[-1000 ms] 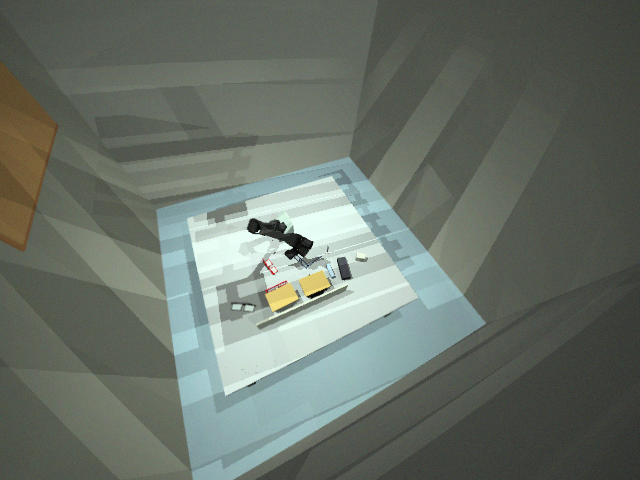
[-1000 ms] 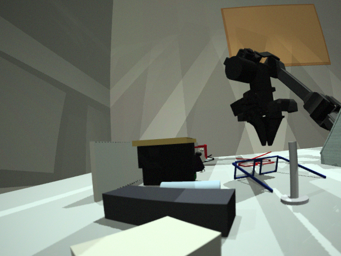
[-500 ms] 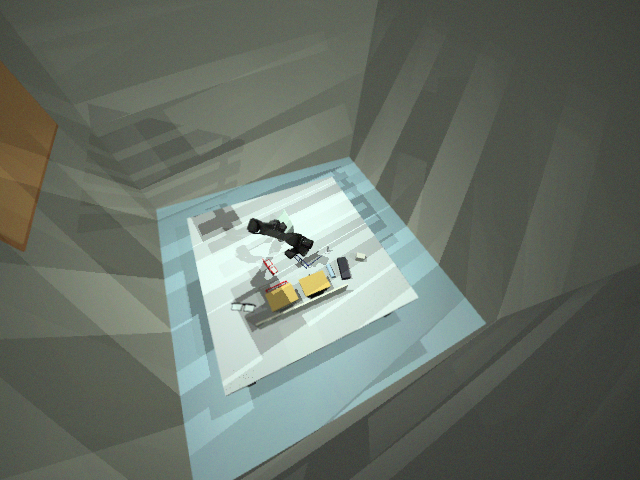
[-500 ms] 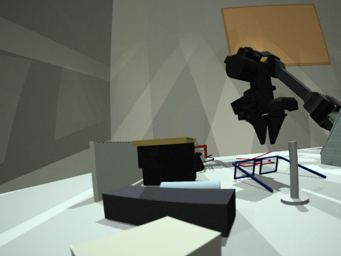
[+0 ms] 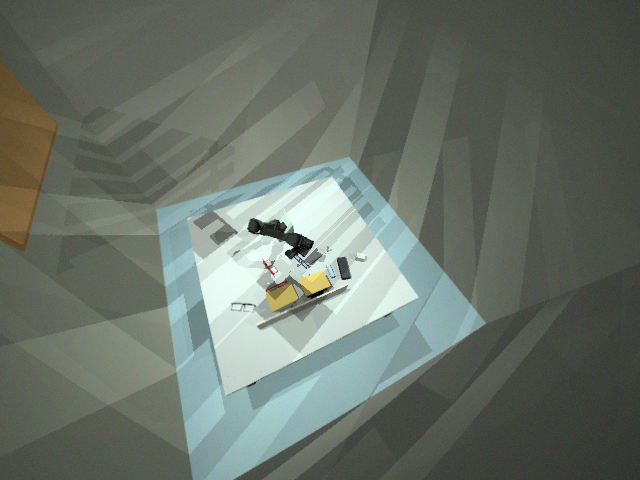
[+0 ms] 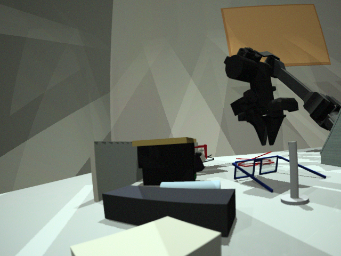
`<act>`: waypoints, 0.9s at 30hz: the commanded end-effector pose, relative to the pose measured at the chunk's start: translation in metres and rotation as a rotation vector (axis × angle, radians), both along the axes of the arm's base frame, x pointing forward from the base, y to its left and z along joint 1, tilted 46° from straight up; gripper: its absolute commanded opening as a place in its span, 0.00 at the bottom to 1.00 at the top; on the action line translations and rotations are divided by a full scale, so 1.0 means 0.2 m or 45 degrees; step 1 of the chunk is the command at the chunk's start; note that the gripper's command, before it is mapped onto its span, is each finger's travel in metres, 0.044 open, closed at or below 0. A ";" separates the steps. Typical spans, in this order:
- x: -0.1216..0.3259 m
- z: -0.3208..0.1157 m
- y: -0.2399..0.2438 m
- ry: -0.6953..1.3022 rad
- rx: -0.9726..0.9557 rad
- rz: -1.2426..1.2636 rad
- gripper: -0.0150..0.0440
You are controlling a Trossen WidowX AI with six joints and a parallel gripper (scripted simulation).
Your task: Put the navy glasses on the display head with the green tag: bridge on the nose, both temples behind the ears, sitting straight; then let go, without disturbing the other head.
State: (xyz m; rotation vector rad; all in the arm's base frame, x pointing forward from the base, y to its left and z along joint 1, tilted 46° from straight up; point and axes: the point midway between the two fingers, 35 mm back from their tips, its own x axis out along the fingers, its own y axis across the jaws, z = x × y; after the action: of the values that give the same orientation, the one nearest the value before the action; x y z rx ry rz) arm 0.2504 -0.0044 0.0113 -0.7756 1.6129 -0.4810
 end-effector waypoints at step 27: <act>-0.02 -0.17 -0.18 0.009 -0.006 -0.003 0.49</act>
State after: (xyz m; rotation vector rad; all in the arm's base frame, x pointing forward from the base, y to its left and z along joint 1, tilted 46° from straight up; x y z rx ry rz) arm 0.2482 -0.0360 -0.0188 -0.7719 1.6123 -0.4810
